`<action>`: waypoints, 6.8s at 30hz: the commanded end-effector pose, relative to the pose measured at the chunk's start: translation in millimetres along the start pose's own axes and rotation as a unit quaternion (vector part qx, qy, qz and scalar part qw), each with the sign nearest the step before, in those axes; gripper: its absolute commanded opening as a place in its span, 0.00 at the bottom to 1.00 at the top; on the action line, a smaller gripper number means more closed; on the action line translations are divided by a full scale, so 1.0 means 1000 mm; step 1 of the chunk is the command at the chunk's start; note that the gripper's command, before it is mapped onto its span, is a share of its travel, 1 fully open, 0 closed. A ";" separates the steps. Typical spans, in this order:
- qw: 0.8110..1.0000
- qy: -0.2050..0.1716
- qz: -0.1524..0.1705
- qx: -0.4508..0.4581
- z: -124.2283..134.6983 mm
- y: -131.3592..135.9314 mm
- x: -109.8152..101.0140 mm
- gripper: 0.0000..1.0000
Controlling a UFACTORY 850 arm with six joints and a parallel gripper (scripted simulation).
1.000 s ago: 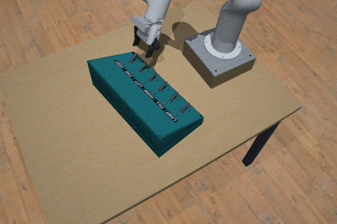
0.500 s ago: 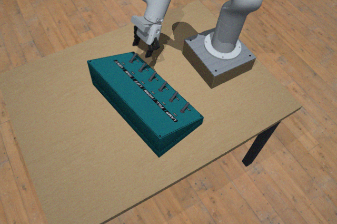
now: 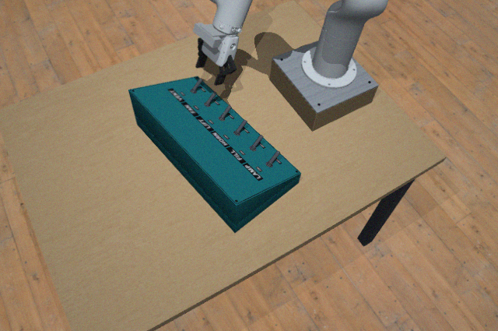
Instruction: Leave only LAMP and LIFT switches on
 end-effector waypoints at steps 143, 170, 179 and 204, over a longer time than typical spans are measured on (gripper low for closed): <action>1.000 0.007 -0.008 0.001 0.001 0.007 -0.065 0.00; 1.000 0.001 0.000 0.000 0.074 -0.091 -0.070 0.00; 1.000 0.001 0.000 0.000 0.074 -0.091 -0.070 0.00; 1.000 0.001 0.000 0.000 0.074 -0.091 -0.068 0.00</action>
Point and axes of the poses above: the point where the finger pads meet when closed, its own x axis out along the fingers, its own y axis across the jaws, z = x × y, the point moved 1 cm from there along -x, back along the fingers, and after that the axes turned 10 degrees about x, right-handed, at the moved point
